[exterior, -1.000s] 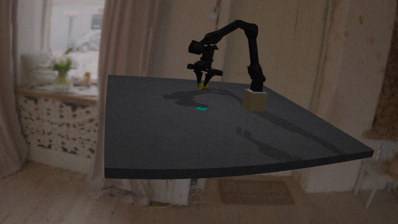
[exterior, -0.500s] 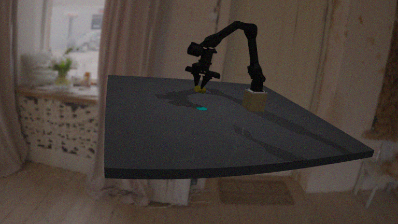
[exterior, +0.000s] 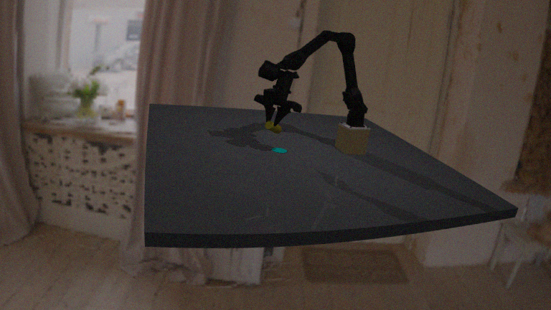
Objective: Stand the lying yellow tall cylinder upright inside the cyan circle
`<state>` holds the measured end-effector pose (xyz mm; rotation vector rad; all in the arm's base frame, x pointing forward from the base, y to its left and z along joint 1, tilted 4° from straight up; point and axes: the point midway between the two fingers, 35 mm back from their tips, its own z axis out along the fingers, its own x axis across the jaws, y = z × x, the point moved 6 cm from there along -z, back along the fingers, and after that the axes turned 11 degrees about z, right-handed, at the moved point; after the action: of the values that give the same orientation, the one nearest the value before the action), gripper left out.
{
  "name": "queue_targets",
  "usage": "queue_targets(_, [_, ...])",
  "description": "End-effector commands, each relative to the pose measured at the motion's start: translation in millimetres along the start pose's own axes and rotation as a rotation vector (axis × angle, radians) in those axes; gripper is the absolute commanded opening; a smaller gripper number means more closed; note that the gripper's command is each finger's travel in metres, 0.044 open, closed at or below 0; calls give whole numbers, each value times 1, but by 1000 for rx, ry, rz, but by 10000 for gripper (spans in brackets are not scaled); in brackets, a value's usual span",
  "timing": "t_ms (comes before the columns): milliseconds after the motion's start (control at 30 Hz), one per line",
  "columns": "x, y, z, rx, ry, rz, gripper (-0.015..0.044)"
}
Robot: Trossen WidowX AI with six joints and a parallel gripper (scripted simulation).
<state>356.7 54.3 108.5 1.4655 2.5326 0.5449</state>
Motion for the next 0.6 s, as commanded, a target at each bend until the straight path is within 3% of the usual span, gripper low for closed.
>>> queue_targets(0, [-1,-2,5,-22,14,18,105])
queue_targets(567, [-10,-5,16,-138,47,56,105])
